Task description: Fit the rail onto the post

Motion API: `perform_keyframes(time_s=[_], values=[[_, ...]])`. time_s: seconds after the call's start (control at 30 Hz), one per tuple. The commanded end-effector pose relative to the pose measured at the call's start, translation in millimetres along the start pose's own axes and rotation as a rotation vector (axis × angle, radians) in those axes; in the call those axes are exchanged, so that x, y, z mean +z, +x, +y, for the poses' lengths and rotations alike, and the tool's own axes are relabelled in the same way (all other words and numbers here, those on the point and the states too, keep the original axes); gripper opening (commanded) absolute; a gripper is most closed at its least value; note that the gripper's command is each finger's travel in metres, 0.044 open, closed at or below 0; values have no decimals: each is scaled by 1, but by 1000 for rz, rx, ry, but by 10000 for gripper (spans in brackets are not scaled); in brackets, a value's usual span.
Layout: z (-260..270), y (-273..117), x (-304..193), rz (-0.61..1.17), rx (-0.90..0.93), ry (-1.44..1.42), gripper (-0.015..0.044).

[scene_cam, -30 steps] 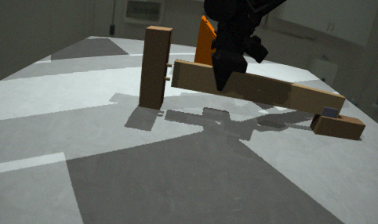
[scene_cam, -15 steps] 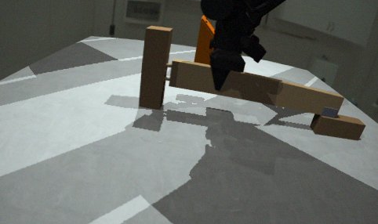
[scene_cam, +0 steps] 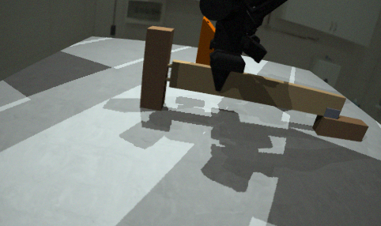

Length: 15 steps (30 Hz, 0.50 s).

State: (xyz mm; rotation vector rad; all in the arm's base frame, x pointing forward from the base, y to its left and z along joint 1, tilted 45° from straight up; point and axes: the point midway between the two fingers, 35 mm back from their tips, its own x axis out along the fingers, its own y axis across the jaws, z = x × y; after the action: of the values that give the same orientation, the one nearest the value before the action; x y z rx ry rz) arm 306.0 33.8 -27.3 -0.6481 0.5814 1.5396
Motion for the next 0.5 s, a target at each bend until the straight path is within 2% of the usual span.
perform_keyframes(time_s=[0.0,0.47], values=[[-2,-2,-3,7,-10,-3,0],[-2,-3,-7,7,-10,-3,0]])
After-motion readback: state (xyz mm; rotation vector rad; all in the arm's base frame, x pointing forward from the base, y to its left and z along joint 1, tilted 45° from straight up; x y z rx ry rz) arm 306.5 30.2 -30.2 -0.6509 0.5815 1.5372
